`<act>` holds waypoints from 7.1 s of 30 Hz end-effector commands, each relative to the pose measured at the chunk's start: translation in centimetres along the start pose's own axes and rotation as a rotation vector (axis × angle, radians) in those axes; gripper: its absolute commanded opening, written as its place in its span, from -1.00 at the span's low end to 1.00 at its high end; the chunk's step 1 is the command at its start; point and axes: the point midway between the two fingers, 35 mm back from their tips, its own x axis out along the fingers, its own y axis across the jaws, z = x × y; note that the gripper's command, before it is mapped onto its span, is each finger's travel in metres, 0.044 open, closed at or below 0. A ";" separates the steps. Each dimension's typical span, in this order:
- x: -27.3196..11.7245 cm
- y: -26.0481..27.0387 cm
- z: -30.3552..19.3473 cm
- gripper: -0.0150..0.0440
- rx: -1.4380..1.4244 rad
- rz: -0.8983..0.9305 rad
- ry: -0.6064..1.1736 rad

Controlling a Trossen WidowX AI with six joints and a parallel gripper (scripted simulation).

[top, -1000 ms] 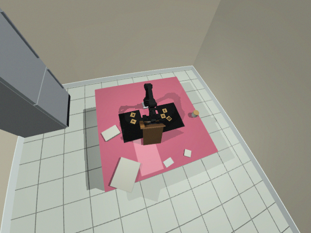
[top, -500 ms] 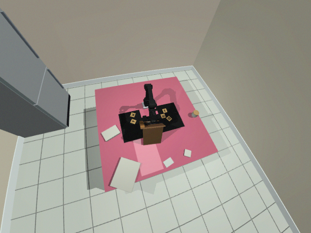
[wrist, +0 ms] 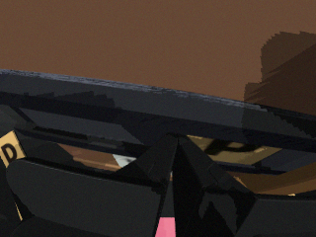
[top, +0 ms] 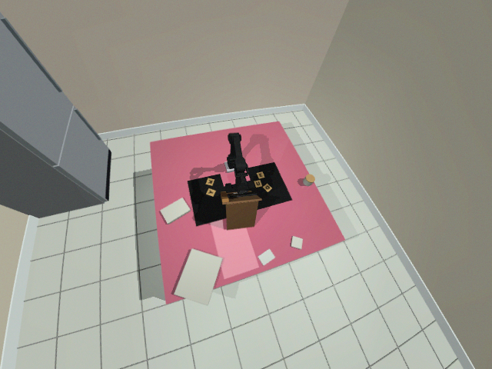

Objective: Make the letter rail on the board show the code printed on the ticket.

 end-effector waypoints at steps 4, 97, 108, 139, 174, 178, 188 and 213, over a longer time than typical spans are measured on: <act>-0.1 -0.3 -0.1 -0.49 -0.003 -0.003 0.001; -15.8 0.0 -8.3 1.00 -1.459 -0.026 -0.687; -15.8 0.0 -8.3 1.00 -1.459 -0.026 -0.687; -5.7 -9.6 -6.9 0.66 0.045 0.149 -0.211; 7.1 -20.2 -13.6 0.66 1.999 -0.273 0.144; 7.2 -20.3 -13.7 0.66 2.022 -0.282 0.144; 7.2 -20.2 -13.6 0.66 2.022 -0.282 0.144; 10.5 -20.1 -14.2 0.66 2.022 -0.282 0.145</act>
